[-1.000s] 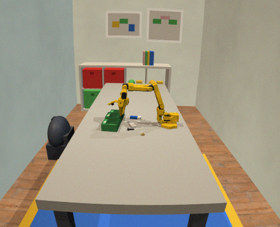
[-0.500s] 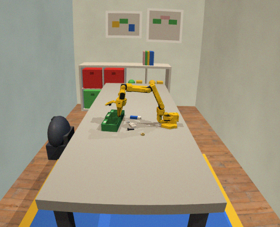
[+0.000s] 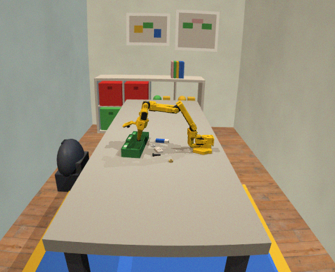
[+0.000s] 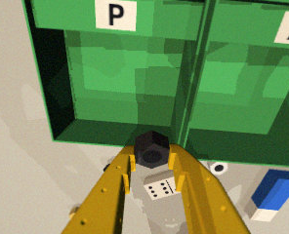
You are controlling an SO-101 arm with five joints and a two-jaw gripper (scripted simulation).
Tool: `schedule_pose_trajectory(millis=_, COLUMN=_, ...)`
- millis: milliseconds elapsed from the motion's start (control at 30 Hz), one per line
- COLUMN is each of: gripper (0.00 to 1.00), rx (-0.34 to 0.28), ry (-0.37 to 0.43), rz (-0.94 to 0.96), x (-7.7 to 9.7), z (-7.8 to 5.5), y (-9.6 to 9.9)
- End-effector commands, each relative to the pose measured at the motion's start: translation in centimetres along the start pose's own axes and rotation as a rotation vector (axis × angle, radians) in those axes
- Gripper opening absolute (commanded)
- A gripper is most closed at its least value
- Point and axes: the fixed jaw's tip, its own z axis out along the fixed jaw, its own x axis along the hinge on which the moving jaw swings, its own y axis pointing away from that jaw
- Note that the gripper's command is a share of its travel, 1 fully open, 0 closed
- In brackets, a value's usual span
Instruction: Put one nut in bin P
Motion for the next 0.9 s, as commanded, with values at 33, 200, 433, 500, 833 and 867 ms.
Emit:
schedule_pose_trajectory(millis=33, gripper=0.0, rx=-0.018, ry=-0.083, rz=-0.105, x=-1.59, z=-1.12, y=1.11)
schedule_pose_trajectory(millis=200, gripper=0.0, rx=-0.022, ry=-0.111, rz=-0.181, x=-2.14, z=-0.92, y=1.66)
schedule_pose_trajectory(millis=433, gripper=0.0, rx=-0.023, ry=-0.121, rz=-0.209, x=-2.32, z=-0.85, y=1.86)
schedule_pose_trajectory(millis=500, gripper=0.0, rx=-0.023, ry=-0.121, rz=-0.21, x=-2.32, z=-0.84, y=1.86)
schedule_pose_trajectory(millis=833, gripper=0.0, rx=-0.023, ry=-0.121, rz=-0.21, x=-2.32, z=-0.84, y=1.86)
schedule_pose_trajectory(millis=867, gripper=0.0, rx=-0.023, ry=-0.121, rz=-0.21, x=-2.32, z=-0.84, y=1.86)
